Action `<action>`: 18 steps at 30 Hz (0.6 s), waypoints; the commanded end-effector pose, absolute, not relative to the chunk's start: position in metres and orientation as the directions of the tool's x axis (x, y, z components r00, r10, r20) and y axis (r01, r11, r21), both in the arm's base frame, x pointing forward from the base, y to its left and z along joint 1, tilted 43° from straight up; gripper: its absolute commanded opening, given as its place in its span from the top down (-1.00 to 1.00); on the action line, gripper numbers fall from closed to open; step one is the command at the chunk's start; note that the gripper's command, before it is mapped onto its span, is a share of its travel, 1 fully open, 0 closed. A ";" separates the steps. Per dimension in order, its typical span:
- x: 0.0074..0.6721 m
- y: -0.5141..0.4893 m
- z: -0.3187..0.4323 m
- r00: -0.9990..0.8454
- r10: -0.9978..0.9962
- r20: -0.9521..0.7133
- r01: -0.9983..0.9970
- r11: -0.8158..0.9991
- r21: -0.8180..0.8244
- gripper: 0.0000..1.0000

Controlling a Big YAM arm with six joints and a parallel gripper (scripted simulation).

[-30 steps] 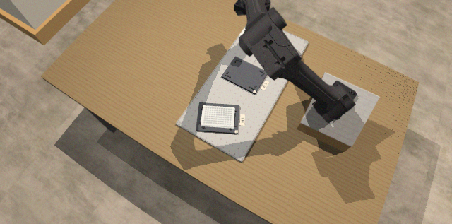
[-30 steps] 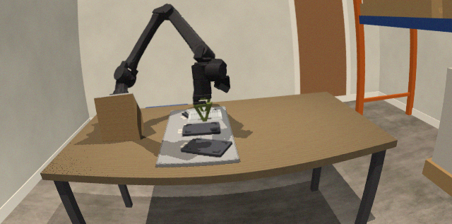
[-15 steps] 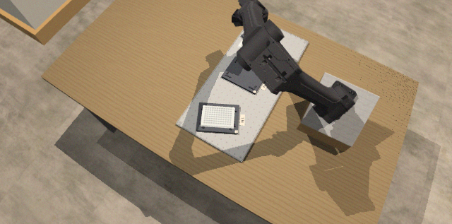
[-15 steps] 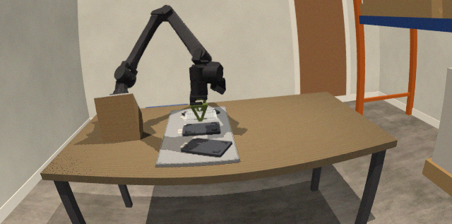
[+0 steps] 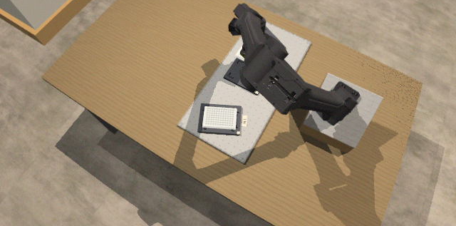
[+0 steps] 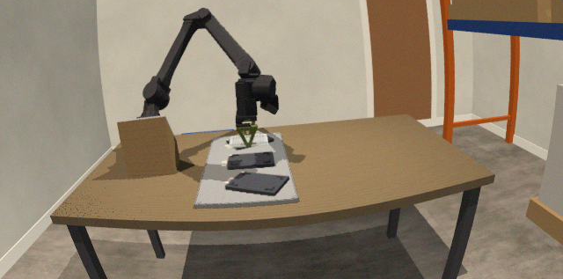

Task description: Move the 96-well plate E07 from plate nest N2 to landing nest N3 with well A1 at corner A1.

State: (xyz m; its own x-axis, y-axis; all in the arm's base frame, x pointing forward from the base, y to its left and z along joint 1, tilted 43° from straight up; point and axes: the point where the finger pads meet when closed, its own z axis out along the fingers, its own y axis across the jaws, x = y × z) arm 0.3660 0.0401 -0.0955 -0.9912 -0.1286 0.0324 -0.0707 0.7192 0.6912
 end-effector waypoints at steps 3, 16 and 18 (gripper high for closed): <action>0.378 0.044 -0.079 -0.995 -0.102 0.001 -0.074 0.729 0.681 1.00; 0.372 0.076 -0.049 -0.995 -0.103 -0.001 -0.076 0.727 0.683 1.00; 0.372 0.076 -0.049 -0.995 -0.103 -0.001 -0.076 0.727 0.683 1.00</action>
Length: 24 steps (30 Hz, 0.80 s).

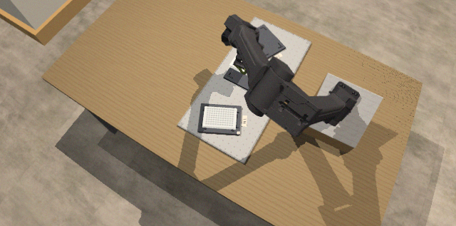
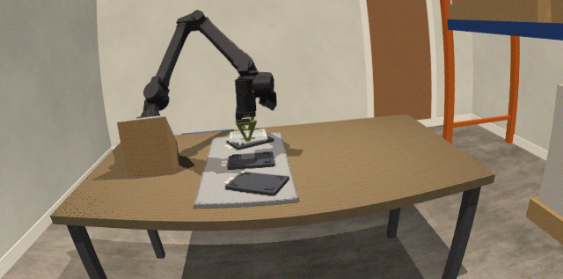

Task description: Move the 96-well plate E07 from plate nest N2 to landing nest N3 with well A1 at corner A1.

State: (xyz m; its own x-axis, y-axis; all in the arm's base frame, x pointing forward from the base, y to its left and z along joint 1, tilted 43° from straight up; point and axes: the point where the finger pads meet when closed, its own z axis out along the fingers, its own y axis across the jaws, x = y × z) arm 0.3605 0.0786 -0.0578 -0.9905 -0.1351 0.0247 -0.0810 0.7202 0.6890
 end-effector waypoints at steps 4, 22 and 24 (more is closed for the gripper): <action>0.379 0.061 -0.058 -0.998 -0.070 0.012 -0.042 0.730 0.682 1.00; 0.377 0.068 -0.053 -0.995 -0.095 0.004 -0.067 0.728 0.683 1.00; 0.377 0.068 -0.053 -0.995 -0.095 0.004 -0.067 0.728 0.683 1.00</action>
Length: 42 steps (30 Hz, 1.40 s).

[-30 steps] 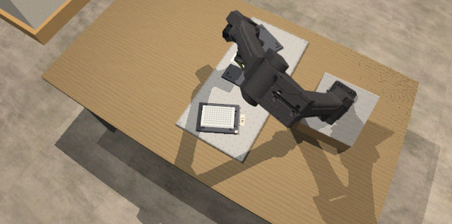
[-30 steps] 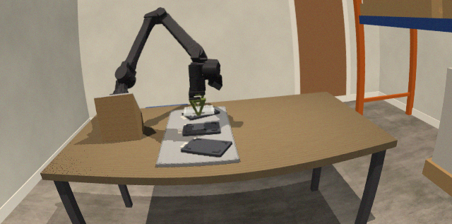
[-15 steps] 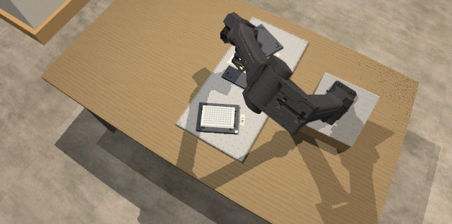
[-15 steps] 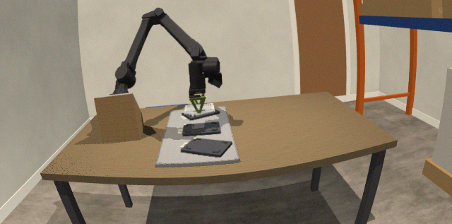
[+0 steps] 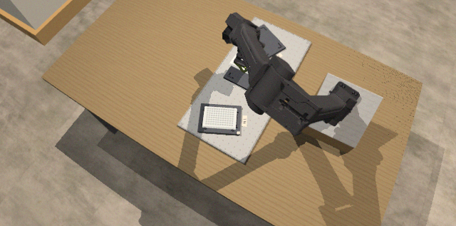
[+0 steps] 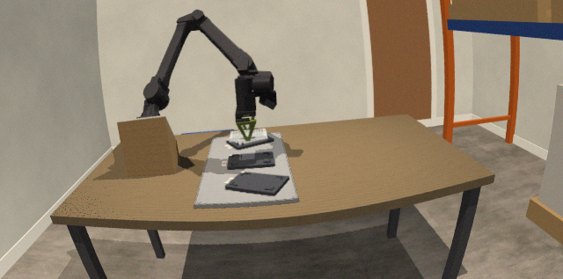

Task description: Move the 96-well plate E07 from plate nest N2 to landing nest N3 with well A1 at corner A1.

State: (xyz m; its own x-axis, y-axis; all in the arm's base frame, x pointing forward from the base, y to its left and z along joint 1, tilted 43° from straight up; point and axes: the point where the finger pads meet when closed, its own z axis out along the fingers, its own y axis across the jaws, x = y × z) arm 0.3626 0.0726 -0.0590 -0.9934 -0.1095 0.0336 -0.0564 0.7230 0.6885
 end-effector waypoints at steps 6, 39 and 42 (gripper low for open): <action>0.377 0.068 -0.053 -0.995 -0.095 0.004 -0.067 0.728 0.683 1.00; 0.366 0.099 -0.084 -0.994 -0.105 0.023 -0.061 0.724 0.687 1.00; 0.366 0.103 -0.089 -0.994 -0.105 0.024 -0.060 0.724 0.687 1.00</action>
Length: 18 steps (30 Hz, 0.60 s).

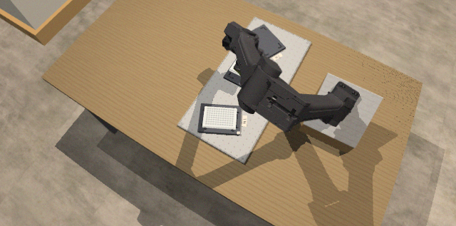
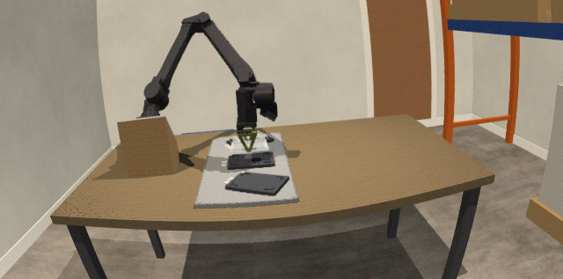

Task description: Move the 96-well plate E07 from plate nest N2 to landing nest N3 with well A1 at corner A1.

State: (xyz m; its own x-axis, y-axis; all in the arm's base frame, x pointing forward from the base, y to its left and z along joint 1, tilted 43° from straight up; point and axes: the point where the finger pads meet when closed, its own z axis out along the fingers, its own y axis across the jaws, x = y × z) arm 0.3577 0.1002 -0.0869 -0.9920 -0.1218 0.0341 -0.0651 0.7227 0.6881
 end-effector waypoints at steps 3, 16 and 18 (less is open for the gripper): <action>0.371 0.090 -0.090 -0.997 -0.069 0.021 -0.036 0.727 0.686 1.00; 0.360 0.117 -0.108 -0.994 -0.102 0.034 -0.051 0.725 0.687 1.00; 0.359 0.120 -0.109 -0.994 -0.105 0.034 -0.053 0.724 0.688 1.00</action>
